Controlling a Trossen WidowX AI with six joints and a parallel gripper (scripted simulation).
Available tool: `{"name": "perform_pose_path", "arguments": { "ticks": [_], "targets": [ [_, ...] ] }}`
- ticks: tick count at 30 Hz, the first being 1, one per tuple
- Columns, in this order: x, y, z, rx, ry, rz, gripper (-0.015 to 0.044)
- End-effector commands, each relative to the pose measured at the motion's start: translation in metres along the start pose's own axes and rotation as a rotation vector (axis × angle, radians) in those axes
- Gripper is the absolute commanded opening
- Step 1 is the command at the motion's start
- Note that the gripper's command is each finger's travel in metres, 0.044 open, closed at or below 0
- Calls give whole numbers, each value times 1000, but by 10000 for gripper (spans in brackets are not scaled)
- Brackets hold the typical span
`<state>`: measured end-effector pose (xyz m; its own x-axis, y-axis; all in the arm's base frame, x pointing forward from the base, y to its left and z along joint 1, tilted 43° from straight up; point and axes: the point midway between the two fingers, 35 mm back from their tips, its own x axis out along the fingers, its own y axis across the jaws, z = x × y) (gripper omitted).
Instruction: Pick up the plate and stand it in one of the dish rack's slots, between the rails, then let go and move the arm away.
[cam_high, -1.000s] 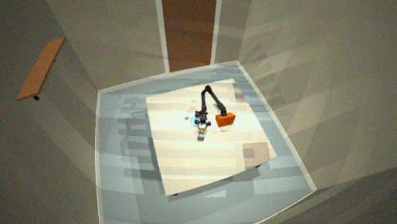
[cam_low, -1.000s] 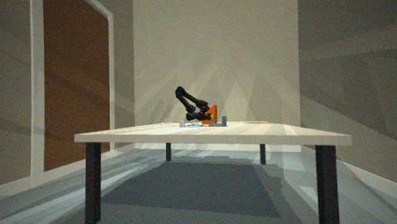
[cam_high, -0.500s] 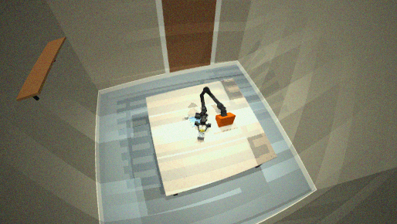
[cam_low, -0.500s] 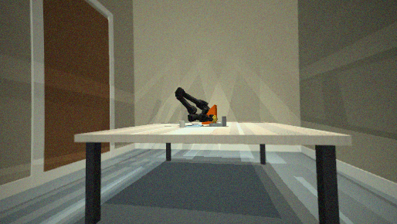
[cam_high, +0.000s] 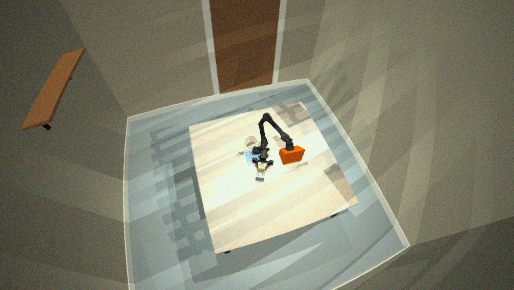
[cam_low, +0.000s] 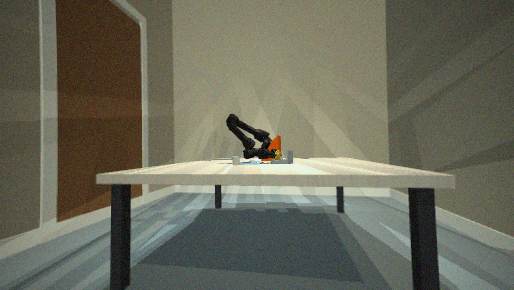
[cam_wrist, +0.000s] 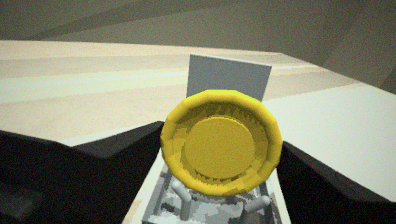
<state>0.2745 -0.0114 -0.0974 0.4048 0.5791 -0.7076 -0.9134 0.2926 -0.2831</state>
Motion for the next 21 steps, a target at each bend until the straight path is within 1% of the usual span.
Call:
{"name": "perform_pose_path", "arguments": {
  "ticks": [1, 14, 19, 21],
  "targets": [
    [0, 0, 0, 0, 0, 0, 53],
    [0, 0, 0, 0, 0, 0, 394],
    [0, 0, 0, 0, 0, 0, 400],
    [-1, -2, 8, 0, 2, 2, 400]
  ]
}}
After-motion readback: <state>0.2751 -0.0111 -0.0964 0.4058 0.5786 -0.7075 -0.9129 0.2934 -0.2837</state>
